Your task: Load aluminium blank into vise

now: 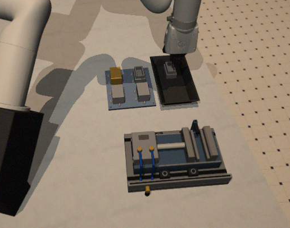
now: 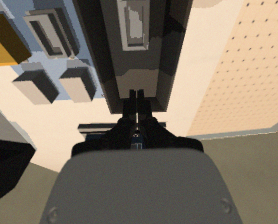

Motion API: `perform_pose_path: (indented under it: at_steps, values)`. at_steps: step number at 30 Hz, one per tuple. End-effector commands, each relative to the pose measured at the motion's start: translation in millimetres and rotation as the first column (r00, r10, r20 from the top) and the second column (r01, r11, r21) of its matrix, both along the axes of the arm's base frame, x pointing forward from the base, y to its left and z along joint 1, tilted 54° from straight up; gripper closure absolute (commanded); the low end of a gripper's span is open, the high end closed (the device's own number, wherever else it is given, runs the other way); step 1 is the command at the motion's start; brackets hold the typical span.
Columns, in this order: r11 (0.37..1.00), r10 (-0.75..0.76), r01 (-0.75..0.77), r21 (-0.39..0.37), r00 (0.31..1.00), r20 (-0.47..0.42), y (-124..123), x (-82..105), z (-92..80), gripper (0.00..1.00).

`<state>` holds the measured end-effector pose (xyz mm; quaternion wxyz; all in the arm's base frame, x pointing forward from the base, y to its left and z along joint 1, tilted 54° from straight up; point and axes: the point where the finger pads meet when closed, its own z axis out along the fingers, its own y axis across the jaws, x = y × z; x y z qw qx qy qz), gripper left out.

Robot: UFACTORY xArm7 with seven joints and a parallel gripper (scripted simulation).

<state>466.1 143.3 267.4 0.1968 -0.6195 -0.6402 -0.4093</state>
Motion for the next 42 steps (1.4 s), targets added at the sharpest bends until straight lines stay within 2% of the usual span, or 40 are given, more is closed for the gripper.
perform_pose_path:
  at_steps: [1, 27, 42]
  values:
    - [1.000, -0.004, 0.004, 0.001, 1.000, 0.002, -4, 0.3, 3.0, 1.00]
    - [1.000, -0.004, 0.004, 0.001, 1.000, 0.002, -45, -13.6, 34.5, 1.00]
    - [1.000, -0.004, 0.004, 0.005, 1.000, 0.007, -53, -13.4, 38.7, 1.00]
